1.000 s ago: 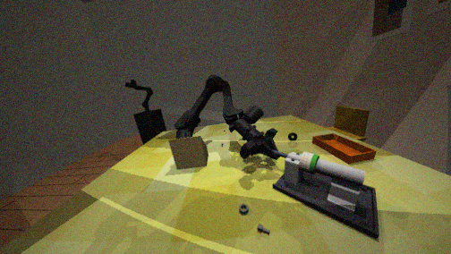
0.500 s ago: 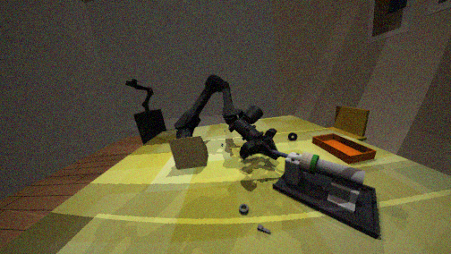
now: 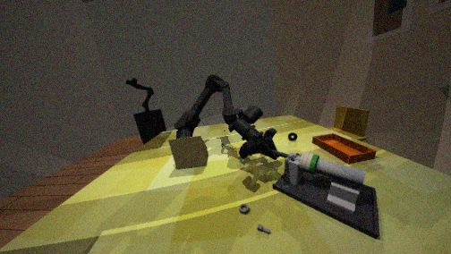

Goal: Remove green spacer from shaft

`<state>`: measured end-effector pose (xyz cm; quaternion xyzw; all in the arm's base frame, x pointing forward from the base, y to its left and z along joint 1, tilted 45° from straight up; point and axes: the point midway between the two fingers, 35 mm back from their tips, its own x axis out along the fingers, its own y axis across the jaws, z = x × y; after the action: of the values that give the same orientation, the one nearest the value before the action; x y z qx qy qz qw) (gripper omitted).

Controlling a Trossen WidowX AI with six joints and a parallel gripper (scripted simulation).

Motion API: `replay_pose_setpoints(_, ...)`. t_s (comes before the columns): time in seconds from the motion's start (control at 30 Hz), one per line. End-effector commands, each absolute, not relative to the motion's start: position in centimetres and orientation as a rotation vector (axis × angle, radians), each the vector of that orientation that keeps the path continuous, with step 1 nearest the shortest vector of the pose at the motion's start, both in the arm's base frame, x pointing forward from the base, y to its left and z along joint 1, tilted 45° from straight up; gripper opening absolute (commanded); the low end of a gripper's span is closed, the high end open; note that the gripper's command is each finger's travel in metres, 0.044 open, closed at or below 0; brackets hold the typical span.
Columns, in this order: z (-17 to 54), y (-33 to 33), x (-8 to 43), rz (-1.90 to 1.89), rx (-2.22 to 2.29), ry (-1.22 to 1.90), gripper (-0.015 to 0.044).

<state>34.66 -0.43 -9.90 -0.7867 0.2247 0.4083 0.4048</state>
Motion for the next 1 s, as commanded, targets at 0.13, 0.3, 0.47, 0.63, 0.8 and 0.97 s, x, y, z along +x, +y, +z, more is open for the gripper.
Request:
replay_pose_setpoints(0.13,-9.88,-0.37,34.46,1.032,-1.981,0.57,0.0)
replay_pose_setpoints(0.3,-9.85,-0.34,34.42,1.032,-1.981,0.57,0.0)
replay_pose_setpoints(0.47,-9.82,-0.32,34.38,1.032,-1.981,0.57,0.0)
replay_pose_setpoints(0.63,-9.79,-0.29,34.34,1.032,-1.981,0.57,0.0)
replay_pose_setpoints(0.8,-9.76,-0.27,34.3,1.032,-1.981,0.57,0.0)
replay_pose_setpoints(0.97,-9.73,-0.25,34.26,1.032,-1.981,0.57,0.0)
